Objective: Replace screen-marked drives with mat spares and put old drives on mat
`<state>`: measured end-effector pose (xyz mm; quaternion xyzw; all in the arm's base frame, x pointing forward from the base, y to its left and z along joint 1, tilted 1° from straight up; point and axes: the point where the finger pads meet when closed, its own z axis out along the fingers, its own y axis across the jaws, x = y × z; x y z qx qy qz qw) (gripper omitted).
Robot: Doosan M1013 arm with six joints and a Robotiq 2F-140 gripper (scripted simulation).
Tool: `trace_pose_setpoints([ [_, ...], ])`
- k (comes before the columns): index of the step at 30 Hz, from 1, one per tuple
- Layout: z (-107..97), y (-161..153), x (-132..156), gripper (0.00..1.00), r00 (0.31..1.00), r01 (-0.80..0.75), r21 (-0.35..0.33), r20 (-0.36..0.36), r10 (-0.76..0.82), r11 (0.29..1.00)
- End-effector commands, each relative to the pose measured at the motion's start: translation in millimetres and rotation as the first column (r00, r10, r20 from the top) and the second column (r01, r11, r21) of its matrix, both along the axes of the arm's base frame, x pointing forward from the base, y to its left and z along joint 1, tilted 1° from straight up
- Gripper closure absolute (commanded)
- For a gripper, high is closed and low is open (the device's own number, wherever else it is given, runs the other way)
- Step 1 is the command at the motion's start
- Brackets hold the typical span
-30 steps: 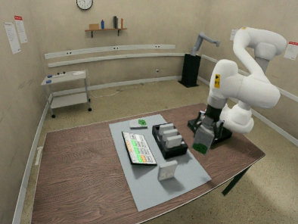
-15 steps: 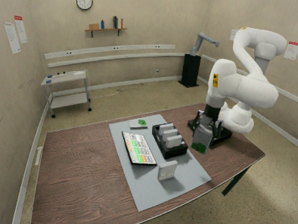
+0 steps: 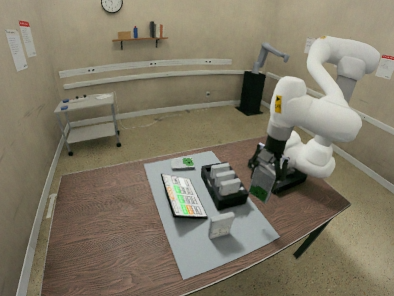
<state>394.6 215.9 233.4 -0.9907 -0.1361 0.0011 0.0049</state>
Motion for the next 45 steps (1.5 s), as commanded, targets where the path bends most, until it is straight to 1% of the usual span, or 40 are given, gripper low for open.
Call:
trace_pose_setpoints([
  [1,0.4,-9.6,5.1,0.90,0.998,0.059,0.000,0.000,-0.059,0.998],
  [4,0.4,-12.1,6.2,0.90,0.997,0.074,0.000,0.000,-0.074,0.997],
  [11,0.2,-32.5,14.8,0.90,0.981,0.193,0.000,-0.001,-0.193,0.981],
  [19,-0.1,-61.2,25.0,0.90,0.936,0.352,-0.001,-0.002,-0.352,0.936],
  [21,-0.1,-61.2,25.0,0.90,0.936,0.352,-0.001,-0.002,-0.352,0.936],
  [23,-0.2,-69.1,27.5,0.90,0.919,0.394,-0.002,-0.003,-0.394,0.919],
  [29,-0.5,-94.7,34.3,0.90,0.853,0.522,-0.003,-0.004,-0.522,0.853],
  [36,-0.8,-126.9,40.6,0.90,0.746,0.666,-0.004,-0.005,-0.666,0.746],
  [38,-0.8,-126.9,40.6,0.90,0.746,0.666,-0.004,-0.005,-0.666,0.746],
  [45,-1.2,-160.6,44.6,0.90,0.610,0.792,-0.006,-0.006,-0.792,0.610],
])
